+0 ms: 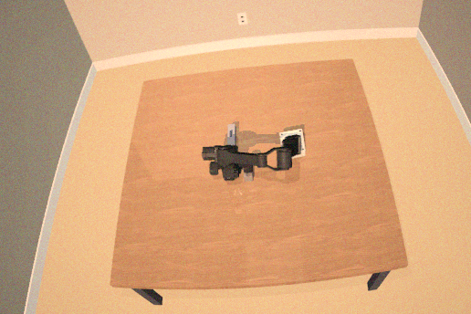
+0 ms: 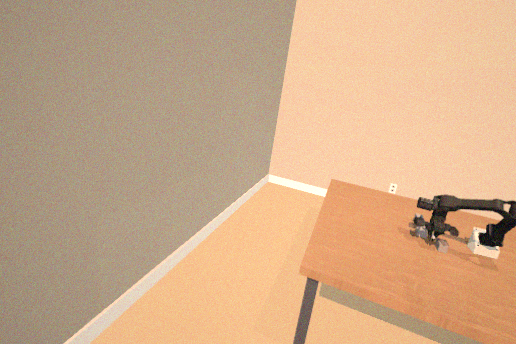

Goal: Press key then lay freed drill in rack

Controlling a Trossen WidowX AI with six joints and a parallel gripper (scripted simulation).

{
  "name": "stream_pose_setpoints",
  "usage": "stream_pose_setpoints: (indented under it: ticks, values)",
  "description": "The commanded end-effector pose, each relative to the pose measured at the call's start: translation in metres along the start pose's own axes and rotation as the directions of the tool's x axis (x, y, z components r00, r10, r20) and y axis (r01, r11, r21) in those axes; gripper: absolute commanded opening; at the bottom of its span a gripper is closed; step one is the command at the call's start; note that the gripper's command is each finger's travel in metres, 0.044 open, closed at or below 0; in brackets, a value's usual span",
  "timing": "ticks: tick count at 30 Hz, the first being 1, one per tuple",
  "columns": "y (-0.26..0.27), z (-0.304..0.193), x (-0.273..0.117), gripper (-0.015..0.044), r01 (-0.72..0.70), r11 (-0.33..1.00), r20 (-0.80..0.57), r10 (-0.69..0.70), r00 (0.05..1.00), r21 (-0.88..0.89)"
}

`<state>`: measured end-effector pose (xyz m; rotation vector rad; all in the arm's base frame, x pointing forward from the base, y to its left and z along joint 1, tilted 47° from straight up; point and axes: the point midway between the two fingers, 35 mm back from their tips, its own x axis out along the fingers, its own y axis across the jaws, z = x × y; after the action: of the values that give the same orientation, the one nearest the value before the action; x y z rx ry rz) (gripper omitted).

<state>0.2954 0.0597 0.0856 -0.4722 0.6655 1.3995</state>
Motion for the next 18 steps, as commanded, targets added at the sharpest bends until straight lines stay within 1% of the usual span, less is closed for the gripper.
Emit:
stream_pose_setpoints:
  ticks: [1,18]
  values:
    - [-0.0015,0.0,-0.003,0.0,0.006,1.0,-0.005,-0.006,1.0,-0.008]
    - [-0.0005,-0.0005,-0.0065,0.0,0.006,1.0,-0.006,-0.006,1.0,-0.008]
